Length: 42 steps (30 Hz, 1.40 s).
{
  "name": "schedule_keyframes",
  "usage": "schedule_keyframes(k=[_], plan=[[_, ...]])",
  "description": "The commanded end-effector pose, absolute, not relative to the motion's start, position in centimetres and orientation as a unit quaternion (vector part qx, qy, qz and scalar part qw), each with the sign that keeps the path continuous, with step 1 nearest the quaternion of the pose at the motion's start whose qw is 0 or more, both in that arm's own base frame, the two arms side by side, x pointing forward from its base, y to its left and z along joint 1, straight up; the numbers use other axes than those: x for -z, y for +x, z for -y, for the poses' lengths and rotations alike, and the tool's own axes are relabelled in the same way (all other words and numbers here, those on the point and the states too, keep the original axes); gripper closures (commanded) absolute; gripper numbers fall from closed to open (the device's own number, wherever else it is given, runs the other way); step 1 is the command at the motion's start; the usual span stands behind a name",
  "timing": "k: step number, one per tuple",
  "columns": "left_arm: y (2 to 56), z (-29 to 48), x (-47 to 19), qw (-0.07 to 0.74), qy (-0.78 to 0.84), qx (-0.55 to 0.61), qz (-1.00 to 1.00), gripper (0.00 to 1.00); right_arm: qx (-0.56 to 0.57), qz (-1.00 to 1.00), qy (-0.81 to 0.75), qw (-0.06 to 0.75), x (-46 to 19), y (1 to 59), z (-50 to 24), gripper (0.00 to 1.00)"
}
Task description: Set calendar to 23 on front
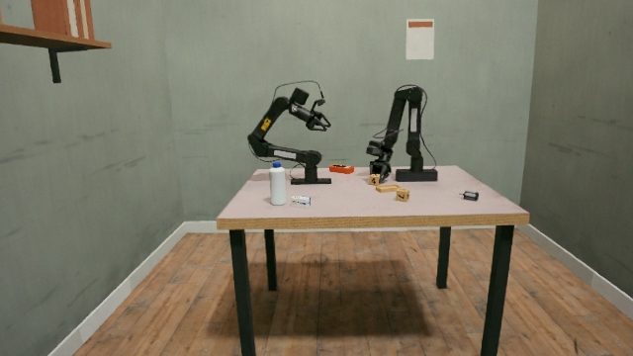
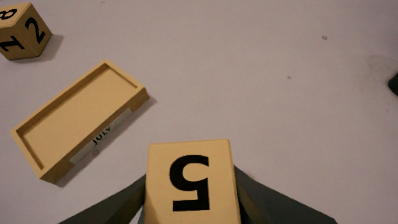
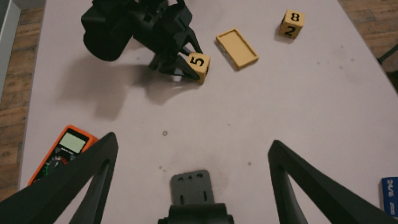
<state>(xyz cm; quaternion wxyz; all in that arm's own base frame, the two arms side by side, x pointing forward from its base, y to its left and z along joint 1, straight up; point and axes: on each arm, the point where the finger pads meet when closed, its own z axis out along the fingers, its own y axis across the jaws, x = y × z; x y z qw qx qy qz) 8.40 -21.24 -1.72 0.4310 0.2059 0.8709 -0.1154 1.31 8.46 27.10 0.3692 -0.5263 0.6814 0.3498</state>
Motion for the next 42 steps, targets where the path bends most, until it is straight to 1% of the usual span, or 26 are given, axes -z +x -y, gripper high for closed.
schedule_keyframes(k=[1,2,3,4,5,6,18,20,21,28,31,36,38,39,42], plan=[[8.7,20.6,1.8,0.444,0.212,0.106,-0.864,0.60,-0.357,-0.676,-0.524,0.375,-27.6,1.2,-8.1,0.00],[8.7,20.6,1.8,0.444,0.212,0.106,-0.864,0.60,-0.357,-0.676,-0.524,0.375,-27.6,1.2,-8.1,0.00],[8.7,20.6,1.8,0.444,0.212,0.106,-0.864,0.49,-0.357,-0.676,-0.524,0.375,-27.6,1.2,-8.1,0.00],[8.7,20.6,1.8,0.444,0.212,0.106,-0.864,0.44,-0.357,-0.676,-0.524,0.375,-27.6,1.2,-8.1,0.00],[8.6,20.8,1.5,0.444,0.211,0.112,-0.863,0.32,-0.357,-0.676,-0.524,0.375,-27.6,1.2,-8.1,0.00],[8.7,21.0,1.2,0.445,0.206,0.122,-0.863,0.31,-0.357,-0.676,-0.524,0.375,-27.6,1.2,-8.1,0.00],[7.4,21.1,-0.7,0.443,0.196,0.144,-0.863,0.31,-0.357,-0.676,-0.524,0.375,-27.6,1.2,-8.1,0.00],[7.1,21.0,-1.0,0.442,0.197,0.144,-0.863,0.08,-0.357,-0.676,-0.524,0.375,-27.6,1.2,-8.1,0.00],[6.9,20.9,-1.1,0.442,0.197,0.144,-0.863,0.00,-0.357,-0.676,-0.524,0.375,-27.6,1.2,-8.1,0.00],[3.7,19.2,-2.7,0.432,0.205,0.132,-0.868,0.00,-0.357,-0.676,-0.524,0.375,-27.6,1.2,-8.1,0.00],[2.0,18.5,-3.7,0.413,0.181,0.135,-0.883,0.00,-0.357,-0.676,-0.524,0.375,-27.6,1.2,-8.1,0.00],[1.1,17.6,-4.5,0.418,0.202,0.130,-0.876,0.00,-0.357,-0.676,-0.524,0.375,-27.6,1.2,-8.1,0.00],[1.6,17.5,-4.9,0.432,0.216,0.118,-0.868,0.23,-0.357,-0.676,-0.524,0.375,-27.6,1.2,-8.1,0.00],[1.9,17.3,-5.1,0.439,0.224,0.109,-0.863,0.31,-0.357,-0.676,-0.524,0.375,-27.6,1.2,-8.1,0.00],[3.4,17.1,-6.4,0.473,0.252,0.064,-0.842,0.31,-0.357,-0.676,-0.524,0.375,-27.6,1.2,-8.1,0.00]])
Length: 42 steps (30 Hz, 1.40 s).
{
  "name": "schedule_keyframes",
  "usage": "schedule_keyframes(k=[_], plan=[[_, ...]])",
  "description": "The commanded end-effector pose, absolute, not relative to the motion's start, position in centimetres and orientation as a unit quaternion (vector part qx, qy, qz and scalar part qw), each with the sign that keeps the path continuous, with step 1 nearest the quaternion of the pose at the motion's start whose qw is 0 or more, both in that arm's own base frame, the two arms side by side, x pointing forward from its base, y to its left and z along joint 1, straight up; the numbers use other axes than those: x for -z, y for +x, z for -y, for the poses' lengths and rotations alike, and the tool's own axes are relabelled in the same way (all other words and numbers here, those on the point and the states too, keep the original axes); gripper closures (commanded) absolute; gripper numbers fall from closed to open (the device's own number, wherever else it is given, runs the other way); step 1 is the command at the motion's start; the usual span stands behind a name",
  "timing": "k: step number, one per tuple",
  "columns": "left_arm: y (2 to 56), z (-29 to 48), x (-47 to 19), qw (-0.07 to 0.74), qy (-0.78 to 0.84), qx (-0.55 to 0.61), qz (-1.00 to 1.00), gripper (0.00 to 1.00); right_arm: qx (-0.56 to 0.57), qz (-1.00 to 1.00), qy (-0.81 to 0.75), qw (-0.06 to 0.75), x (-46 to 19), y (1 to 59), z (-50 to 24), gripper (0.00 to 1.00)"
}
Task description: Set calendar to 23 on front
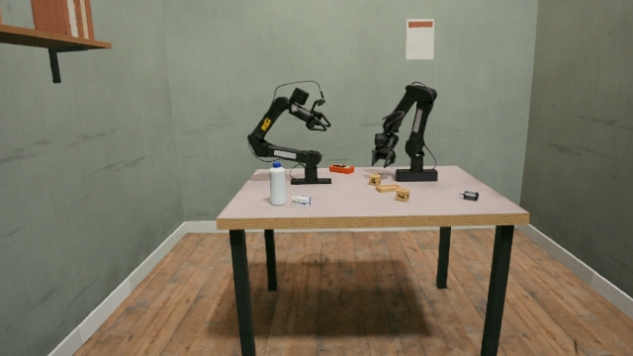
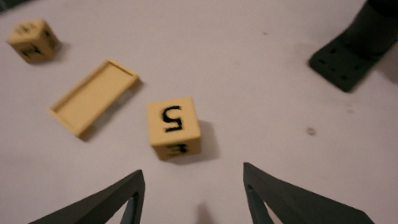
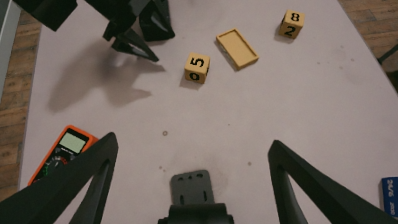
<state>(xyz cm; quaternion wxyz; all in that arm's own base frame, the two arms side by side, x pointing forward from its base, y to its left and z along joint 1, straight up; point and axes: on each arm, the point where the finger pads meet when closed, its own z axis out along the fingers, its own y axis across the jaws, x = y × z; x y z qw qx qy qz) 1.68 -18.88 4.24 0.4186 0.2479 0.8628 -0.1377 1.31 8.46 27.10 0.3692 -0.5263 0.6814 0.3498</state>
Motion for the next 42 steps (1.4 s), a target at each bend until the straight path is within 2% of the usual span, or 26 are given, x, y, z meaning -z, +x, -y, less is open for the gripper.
schedule_keyframes(k=[1,10,15,23,25,30,39,42], plan=[[4.0,17.0,-6.8,0.481,0.256,0.046,-0.837,0.31,-0.357,-0.676,-0.524,0.375,-27.6,1.2,-8.1,0.00],[7.3,16.9,-9.7,0.518,0.304,-0.083,-0.795,0.31,-0.357,-0.676,-0.524,0.375,-27.6,1.2,-8.1,0.00],[10.2,18.0,-11.0,0.491,0.322,-0.186,-0.788,0.31,-0.357,-0.676,-0.524,0.375,-27.6,1.2,-8.1,0.00],[14.8,20.6,-10.0,0.389,0.296,-0.239,-0.839,0.31,-0.357,-0.676,-0.524,0.375,-27.6,1.2,-8.1,0.00],[14.8,20.6,-10.0,0.389,0.296,-0.239,-0.839,0.31,-0.357,-0.676,-0.524,0.375,-27.6,1.2,-8.1,0.00],[19.3,20.1,-9.1,0.311,0.263,-0.261,-0.875,0.31,-0.365,-0.671,-0.520,0.383,-28.2,1.2,-7.9,0.00],[26.2,17.2,-6.8,0.154,0.243,-0.236,-0.928,0.31,-0.383,-0.661,-0.485,0.426,-29.7,2.4,-12.4,0.00],[26.7,16.9,-6.6,0.140,0.243,-0.228,-0.932,0.31,-0.385,-0.660,-0.475,0.436,-29.9,2.8,-13.1,0.00]])
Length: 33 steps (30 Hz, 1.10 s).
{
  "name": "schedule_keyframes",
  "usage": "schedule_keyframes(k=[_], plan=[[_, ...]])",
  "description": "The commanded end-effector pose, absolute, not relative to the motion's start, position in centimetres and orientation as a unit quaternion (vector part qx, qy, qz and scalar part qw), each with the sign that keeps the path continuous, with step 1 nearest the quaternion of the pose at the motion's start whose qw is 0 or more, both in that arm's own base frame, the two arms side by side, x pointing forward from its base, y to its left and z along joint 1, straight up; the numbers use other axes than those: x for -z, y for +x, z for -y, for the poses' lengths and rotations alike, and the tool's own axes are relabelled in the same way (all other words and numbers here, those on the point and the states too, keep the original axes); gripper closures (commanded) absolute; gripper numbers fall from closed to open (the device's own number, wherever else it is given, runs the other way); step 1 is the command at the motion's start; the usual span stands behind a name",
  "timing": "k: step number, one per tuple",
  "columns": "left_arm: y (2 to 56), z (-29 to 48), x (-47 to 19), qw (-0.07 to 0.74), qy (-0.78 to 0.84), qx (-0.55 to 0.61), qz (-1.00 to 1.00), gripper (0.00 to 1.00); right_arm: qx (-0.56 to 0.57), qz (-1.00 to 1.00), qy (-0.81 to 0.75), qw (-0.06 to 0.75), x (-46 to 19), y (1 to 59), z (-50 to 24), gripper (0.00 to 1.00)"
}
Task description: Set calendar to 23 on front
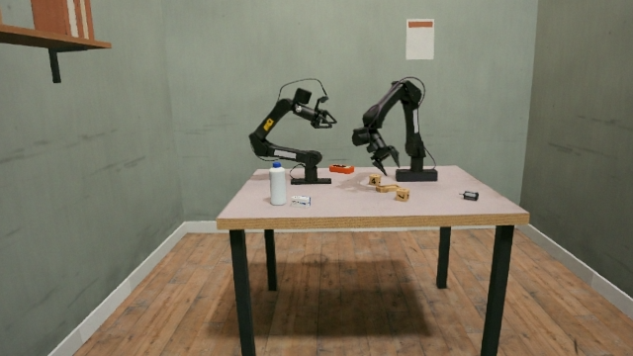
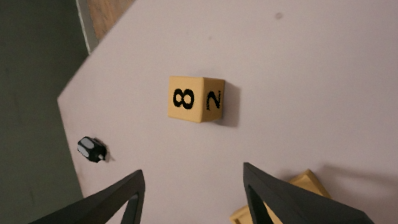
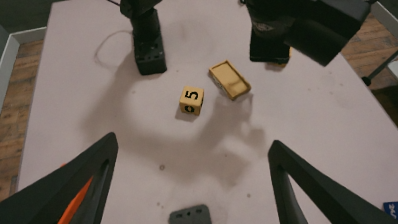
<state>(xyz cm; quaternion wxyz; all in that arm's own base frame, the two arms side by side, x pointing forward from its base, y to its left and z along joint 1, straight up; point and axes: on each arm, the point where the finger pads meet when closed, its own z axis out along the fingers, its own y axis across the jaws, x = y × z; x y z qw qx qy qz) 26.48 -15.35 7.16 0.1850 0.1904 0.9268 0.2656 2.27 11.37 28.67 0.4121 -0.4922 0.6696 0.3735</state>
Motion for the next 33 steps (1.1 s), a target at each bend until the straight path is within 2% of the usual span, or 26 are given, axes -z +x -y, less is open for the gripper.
schedule_keyframes(k=[1,7,15,23,33], plan=[[26.9,16.4,-6.3,0.119,0.249,-0.220,-0.936,0.31,-0.388,-0.657,-0.464,0.449,-30.2,3.3,-14.0,0.00],[29.9,15.2,-4.9,0.051,0.258,-0.125,-0.957,0.31,-0.384,-0.655,-0.410,0.505,-29.0,7.1,-18.8,0.00],[32.4,13.5,-3.9,0.019,0.255,-0.032,-0.966,0.31,-0.368,-0.664,-0.383,0.526,-25.2,10.3,-21.3,0.00],[33.4,12.2,-3.4,0.009,0.243,0.008,-0.970,0.31,-0.313,-0.705,-0.325,0.547,-22.2,14.7,-19.9,0.00],[33.1,12.1,-2.9,0.004,0.239,0.000,-0.971,0.31,-0.308,-0.714,-0.322,0.540,-21.7,14.8,-19.6,0.00]])
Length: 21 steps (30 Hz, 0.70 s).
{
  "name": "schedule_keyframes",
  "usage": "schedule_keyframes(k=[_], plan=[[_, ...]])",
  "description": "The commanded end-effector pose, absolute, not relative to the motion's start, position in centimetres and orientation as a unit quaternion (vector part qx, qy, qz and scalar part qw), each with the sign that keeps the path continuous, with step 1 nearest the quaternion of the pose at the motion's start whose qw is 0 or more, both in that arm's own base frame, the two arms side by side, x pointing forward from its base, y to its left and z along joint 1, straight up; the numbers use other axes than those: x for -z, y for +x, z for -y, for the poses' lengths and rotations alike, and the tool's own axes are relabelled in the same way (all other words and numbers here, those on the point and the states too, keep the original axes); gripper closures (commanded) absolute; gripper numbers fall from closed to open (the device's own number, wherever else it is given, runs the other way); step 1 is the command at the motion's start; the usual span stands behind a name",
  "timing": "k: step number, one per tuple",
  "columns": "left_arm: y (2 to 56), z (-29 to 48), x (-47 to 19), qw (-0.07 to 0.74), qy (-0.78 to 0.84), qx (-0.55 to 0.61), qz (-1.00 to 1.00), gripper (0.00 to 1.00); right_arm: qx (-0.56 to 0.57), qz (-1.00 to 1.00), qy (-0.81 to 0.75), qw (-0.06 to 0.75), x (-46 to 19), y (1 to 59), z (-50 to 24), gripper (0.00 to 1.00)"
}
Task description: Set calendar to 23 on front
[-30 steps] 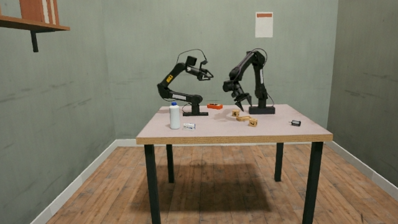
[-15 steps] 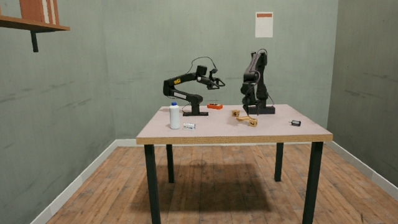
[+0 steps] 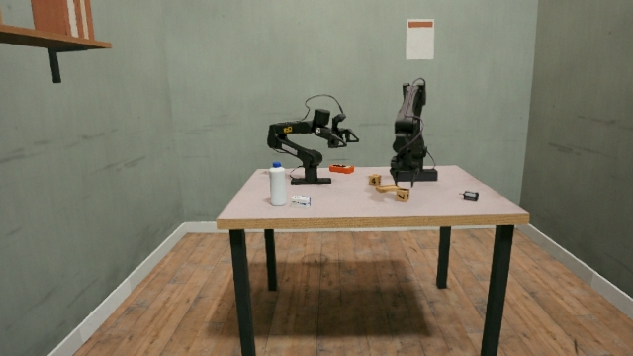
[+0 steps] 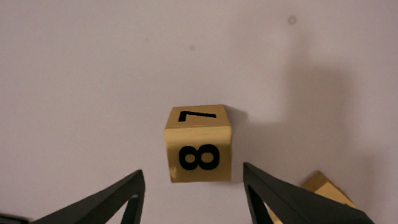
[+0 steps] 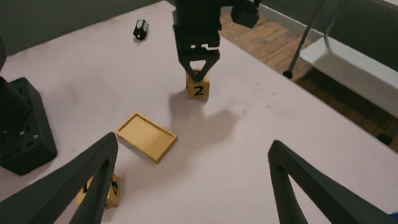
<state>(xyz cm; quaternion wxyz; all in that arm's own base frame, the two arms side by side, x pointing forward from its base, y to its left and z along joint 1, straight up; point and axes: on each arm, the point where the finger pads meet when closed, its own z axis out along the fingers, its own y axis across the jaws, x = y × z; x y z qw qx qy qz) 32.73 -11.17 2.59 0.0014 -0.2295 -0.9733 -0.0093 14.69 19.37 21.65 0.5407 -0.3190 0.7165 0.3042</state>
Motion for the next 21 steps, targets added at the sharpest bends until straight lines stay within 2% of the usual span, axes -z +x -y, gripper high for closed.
schedule_keyframes(k=[1,21], plan=[[33.1,12.1,-2.9,-0.004,-0.239,0.000,0.971,0.31,-0.308,-0.714,-0.322,0.540,-21.7,14.8,-19.6,0.00],[33.2,12.6,0.0,-0.005,-0.237,-0.001,0.972,0.31,-0.310,-0.711,-0.319,0.545,-22.1,14.7,-19.5,0.00]])
